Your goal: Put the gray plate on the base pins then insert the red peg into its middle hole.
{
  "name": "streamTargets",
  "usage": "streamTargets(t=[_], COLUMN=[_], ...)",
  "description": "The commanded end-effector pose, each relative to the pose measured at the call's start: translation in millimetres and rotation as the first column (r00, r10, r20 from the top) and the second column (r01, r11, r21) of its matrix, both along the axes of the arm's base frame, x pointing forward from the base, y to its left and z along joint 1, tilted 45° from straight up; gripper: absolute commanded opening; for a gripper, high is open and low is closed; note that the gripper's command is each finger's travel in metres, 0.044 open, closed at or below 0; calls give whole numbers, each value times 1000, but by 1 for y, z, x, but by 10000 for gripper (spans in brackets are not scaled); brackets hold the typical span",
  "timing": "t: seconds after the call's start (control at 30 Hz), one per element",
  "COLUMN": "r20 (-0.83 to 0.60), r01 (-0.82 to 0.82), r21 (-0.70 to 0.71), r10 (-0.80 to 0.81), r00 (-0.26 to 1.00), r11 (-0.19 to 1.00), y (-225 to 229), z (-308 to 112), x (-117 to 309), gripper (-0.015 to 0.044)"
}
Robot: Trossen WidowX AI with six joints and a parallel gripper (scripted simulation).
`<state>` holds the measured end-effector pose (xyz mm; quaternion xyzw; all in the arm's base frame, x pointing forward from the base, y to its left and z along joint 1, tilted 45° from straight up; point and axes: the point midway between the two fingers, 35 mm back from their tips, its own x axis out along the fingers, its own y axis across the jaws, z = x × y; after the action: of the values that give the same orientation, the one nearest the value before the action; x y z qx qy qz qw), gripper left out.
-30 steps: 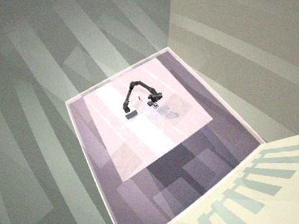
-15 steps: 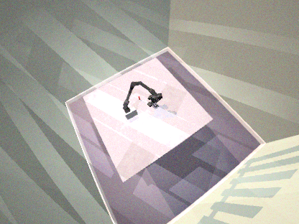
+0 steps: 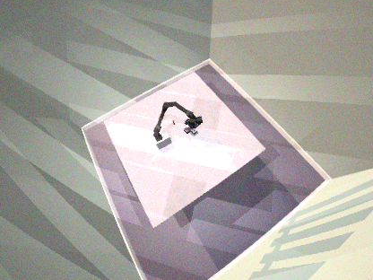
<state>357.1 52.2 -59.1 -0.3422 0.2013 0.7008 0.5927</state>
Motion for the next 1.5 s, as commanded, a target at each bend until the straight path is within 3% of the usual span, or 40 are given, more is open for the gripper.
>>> streamTargets(t=[0.0, 0.17, 0.33, 0.57, 0.8, 0.97, 1.17, 1.33, 1.47], r20=[2, 2, 1, -5, -5, -204, -489, -623, -638], r01=[-1, -1, 0, 2, 2, 214, 517, 656, 669], r21=[0, 0, -2, -3, -2, -51, -220, -420, -595], r10=[1, 1, 0, -2, -2, -220, -552, -725, -768], r00=[1000, 1000, 1000, 1000, 1000, 954, 675, 294, -55], r11=[1000, 1000, 1000, 1000, 1000, 976, 827, 628, 446], y=[0, 0, -8, -81, -84, -70, -46, -27, -13], z=[0, 0, 7, 82, 83, 104, 136, 158, 173], x=[0, 0, 3, 8, 10, 0, -23, -47, -67], gripper=[315, 440, 440, 440, 440, 440, 440, 440, 440])
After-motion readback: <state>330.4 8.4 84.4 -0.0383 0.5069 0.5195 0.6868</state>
